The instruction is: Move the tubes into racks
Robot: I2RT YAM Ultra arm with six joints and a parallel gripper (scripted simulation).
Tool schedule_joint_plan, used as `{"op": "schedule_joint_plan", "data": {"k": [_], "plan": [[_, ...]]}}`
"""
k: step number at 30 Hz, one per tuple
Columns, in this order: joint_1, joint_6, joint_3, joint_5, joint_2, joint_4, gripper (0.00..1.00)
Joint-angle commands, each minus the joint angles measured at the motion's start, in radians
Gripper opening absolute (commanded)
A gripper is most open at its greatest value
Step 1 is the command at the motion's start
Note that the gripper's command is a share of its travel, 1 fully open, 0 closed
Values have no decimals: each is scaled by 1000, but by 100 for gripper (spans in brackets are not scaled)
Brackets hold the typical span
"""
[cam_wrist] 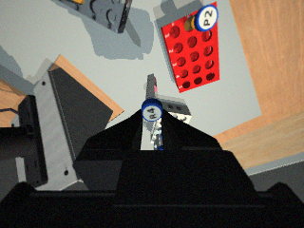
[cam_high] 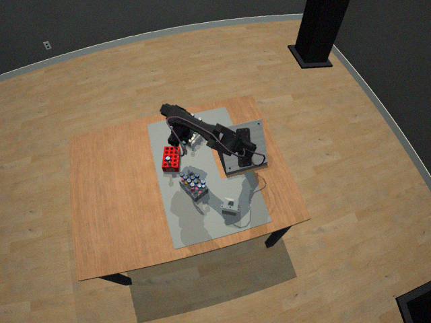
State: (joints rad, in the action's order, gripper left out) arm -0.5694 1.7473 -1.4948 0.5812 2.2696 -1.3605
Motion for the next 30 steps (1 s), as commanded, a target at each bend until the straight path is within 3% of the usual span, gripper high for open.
{"op": "schedule_joint_plan", "data": {"k": [1,30], "plan": [[-22,-159,-13,5,-11,-19,0],[-22,-994,-13,4,-12,-13,0]]}}
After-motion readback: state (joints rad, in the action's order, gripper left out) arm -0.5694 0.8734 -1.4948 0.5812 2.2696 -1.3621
